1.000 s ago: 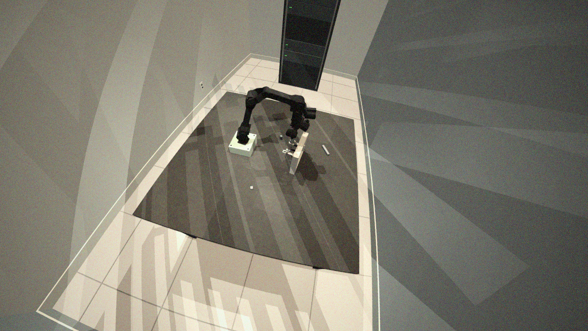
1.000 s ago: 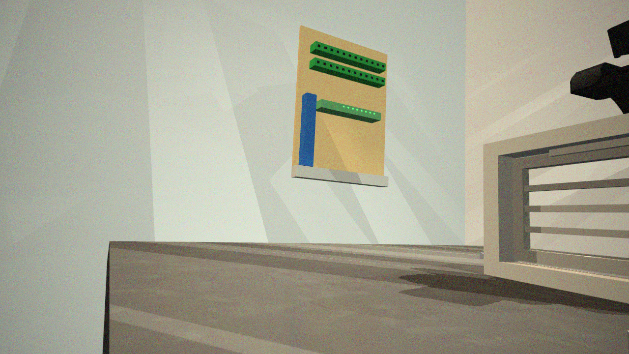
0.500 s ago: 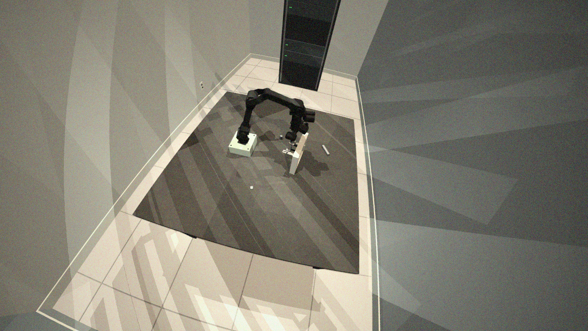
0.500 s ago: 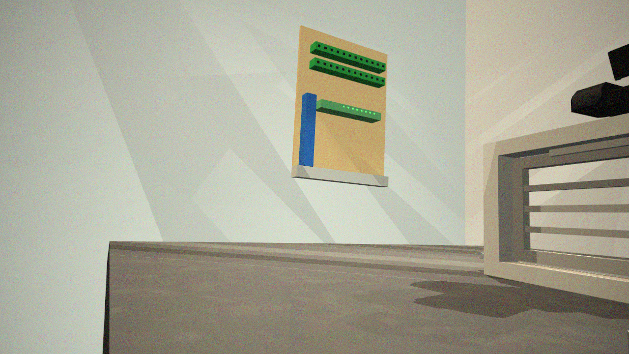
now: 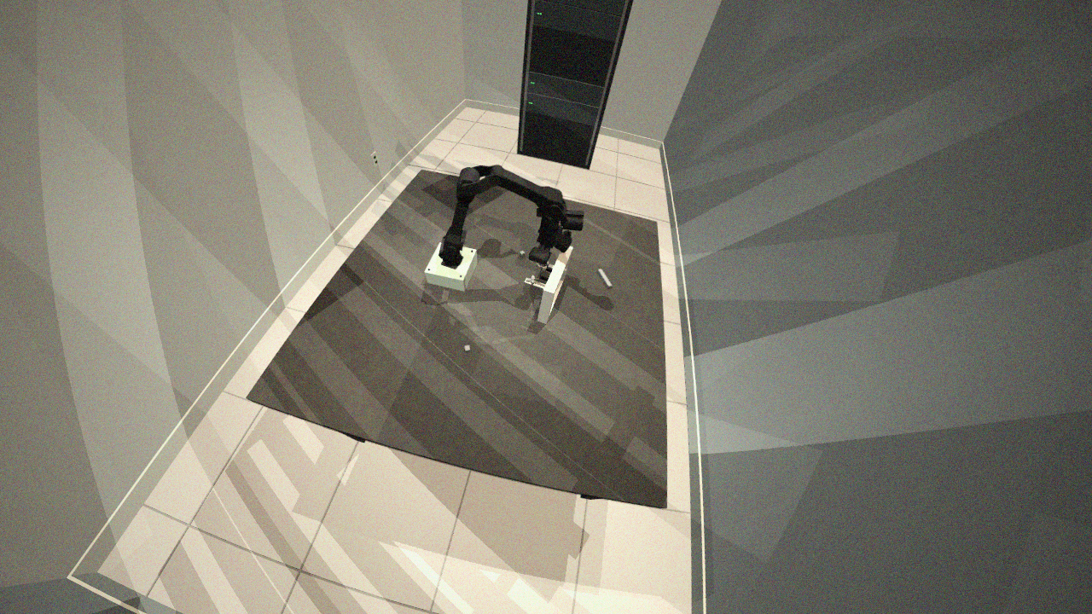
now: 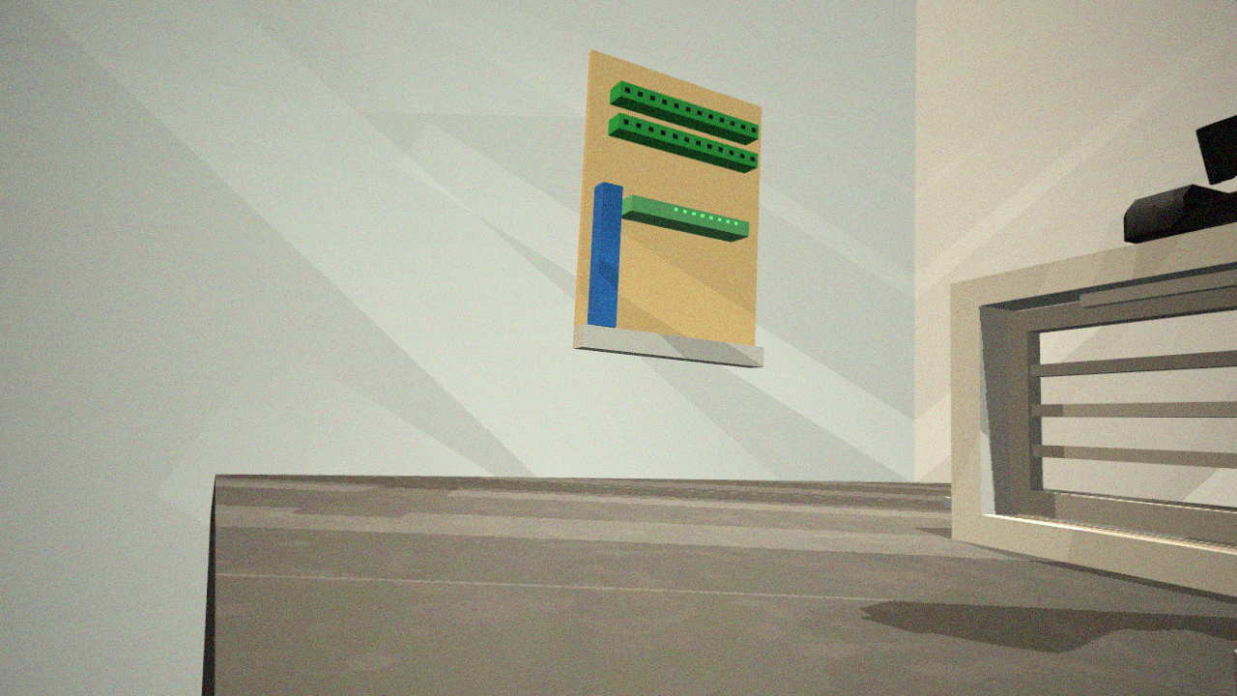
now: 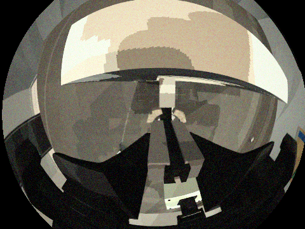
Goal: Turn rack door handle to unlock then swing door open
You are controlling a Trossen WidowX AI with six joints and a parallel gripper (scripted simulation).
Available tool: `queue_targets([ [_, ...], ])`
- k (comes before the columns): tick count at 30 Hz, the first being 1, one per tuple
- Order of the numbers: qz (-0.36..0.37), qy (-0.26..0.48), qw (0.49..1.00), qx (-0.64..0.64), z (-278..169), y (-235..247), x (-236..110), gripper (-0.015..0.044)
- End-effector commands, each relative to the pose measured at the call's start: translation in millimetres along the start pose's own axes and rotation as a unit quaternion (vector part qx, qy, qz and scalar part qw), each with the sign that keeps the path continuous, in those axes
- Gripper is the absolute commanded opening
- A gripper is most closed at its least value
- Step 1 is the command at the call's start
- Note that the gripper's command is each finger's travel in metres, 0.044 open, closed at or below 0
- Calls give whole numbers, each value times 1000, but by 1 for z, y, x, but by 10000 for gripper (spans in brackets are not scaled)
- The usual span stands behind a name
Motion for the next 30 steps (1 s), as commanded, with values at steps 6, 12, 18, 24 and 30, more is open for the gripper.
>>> queue_targets([
  [6,-1,2,1000,-3,0,0,2,68],
  [12,-1,2,1000,-3,0,0,2,28],
  [18,-1,2,999,-40,0,0,2,27],
  [24,-1,2,982,-186,0,0,2,27],
  [30,0,2,944,-329,0,0,2,27],
])
Point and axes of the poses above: the point midway between the two fingers, 35 mm back from their tips, its own x axis out along the fingers, its own y axis across the jaws, z = x × y, the point moved 7 cm from there along -x, back along the fingers, and after that the axes turned 2 degrees about x, right-handed, at the moved point
